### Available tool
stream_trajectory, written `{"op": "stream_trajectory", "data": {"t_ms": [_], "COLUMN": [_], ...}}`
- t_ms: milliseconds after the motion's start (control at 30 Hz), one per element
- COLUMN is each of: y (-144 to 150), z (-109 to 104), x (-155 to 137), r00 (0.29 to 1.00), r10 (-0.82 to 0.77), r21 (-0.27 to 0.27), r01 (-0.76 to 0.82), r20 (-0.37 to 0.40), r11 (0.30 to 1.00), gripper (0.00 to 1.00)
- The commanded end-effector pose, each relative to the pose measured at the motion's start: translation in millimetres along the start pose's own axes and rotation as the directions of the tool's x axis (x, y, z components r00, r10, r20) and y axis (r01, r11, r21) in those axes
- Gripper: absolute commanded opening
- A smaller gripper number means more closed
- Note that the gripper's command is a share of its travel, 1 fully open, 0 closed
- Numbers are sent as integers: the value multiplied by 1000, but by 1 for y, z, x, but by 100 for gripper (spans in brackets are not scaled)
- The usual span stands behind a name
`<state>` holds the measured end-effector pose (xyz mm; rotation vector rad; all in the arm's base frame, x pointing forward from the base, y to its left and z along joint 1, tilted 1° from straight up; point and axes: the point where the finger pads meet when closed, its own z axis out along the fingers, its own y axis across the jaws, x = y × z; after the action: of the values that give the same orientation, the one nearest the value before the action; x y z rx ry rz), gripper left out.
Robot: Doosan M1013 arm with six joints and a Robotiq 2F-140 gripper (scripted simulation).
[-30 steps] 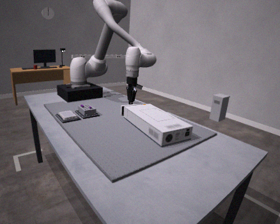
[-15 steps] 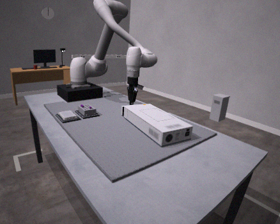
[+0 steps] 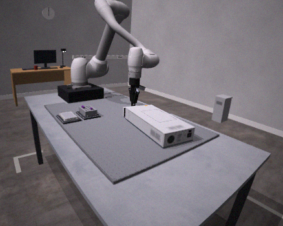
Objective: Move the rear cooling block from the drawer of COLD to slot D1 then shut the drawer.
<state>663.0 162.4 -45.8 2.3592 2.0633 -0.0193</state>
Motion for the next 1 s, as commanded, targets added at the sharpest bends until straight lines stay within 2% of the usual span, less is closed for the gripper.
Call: {"op": "stream_trajectory", "data": {"t_ms": [0, 967], "y": [4, 12], "z": [-1, -1], "x": [-1, -1], "r00": [1000, 1000], "r10": [2, 2], "r21": [1, 1], "r01": [-2, -2], "r20": [-1, -1], "r11": [1000, 1000], "gripper": [10, 10]}}
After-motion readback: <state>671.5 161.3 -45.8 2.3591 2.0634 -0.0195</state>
